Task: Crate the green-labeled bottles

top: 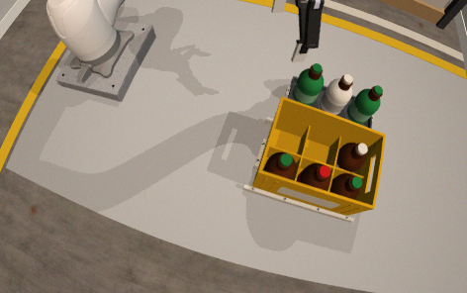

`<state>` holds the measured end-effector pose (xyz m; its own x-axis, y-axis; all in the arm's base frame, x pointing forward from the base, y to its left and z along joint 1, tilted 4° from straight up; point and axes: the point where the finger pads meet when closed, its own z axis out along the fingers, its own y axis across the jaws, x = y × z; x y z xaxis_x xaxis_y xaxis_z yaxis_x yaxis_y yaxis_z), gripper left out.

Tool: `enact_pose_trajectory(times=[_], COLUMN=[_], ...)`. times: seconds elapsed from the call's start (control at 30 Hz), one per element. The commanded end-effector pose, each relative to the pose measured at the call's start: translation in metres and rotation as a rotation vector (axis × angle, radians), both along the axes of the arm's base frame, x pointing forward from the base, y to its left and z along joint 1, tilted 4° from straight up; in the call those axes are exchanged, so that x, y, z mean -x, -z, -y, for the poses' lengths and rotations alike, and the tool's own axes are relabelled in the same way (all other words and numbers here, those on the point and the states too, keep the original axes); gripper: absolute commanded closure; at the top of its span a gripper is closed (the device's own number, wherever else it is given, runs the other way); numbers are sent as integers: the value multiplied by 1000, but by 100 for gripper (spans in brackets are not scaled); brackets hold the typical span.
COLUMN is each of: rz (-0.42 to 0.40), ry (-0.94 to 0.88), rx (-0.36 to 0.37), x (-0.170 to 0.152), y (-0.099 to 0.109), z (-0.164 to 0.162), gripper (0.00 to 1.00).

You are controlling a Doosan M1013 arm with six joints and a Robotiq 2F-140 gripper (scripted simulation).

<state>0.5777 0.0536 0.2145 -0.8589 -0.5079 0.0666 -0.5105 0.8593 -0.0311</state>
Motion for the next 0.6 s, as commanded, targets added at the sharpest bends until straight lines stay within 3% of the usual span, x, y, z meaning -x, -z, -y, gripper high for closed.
enact_pose_trajectory(times=[0.0, 0.47, 0.57], rz=[-1, 8, 9], ry=[-93, -251, -256], rx=[-9, -7, -6], x=[-50, -158, -164], y=[1, 9, 11], z=[49, 222, 237], gripper=[0, 0, 0])
